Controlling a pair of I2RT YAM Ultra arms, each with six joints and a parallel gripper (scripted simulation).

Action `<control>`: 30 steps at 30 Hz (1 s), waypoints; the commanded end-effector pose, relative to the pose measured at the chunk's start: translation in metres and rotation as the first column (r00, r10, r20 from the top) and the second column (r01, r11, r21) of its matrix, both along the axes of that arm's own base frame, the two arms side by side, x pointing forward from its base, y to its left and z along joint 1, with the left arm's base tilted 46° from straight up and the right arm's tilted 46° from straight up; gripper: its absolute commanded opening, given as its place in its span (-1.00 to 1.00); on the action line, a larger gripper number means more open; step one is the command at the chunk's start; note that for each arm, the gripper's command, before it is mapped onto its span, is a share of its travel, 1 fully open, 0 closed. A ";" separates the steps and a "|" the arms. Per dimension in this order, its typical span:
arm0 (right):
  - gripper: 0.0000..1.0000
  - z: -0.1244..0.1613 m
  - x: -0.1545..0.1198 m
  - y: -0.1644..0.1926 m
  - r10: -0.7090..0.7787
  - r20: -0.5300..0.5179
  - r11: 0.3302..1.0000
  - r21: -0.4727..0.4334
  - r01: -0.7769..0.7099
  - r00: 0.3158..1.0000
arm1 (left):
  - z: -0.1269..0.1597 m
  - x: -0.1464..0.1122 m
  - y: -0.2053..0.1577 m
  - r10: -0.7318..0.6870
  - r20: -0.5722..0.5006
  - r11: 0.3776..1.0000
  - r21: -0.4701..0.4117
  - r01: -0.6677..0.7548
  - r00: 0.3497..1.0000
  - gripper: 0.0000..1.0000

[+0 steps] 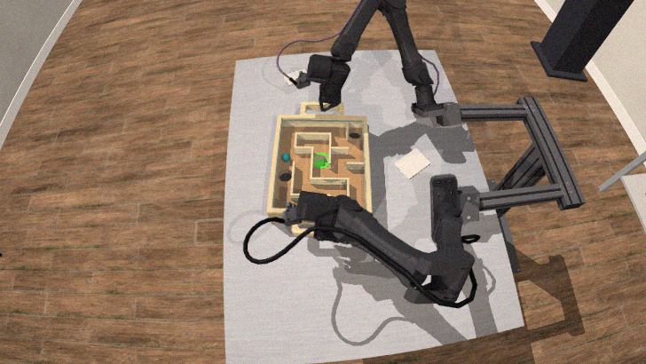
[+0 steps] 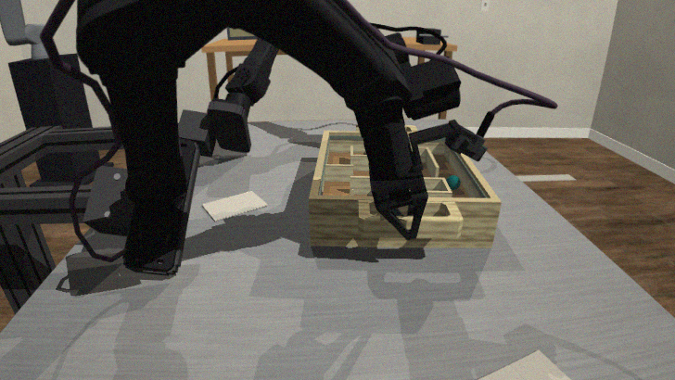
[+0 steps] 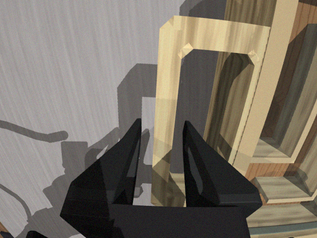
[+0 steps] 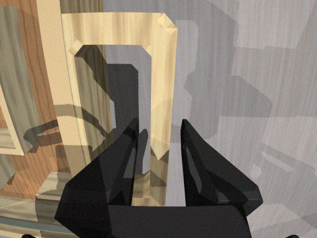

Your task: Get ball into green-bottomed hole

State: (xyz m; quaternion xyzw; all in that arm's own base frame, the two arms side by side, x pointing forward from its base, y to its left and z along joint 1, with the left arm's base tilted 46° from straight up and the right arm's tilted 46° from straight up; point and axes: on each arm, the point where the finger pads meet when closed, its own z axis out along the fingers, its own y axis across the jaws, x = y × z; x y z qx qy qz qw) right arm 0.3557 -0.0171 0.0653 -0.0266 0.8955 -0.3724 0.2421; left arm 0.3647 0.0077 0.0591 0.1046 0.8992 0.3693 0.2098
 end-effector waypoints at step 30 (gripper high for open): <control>-0.28 0.003 0.002 0.014 0.031 0.022 0.999 0.007 -0.031 0.999 | -0.001 -0.005 -0.005 -0.017 -0.016 1.000 0.013 0.017 1.000 -1.00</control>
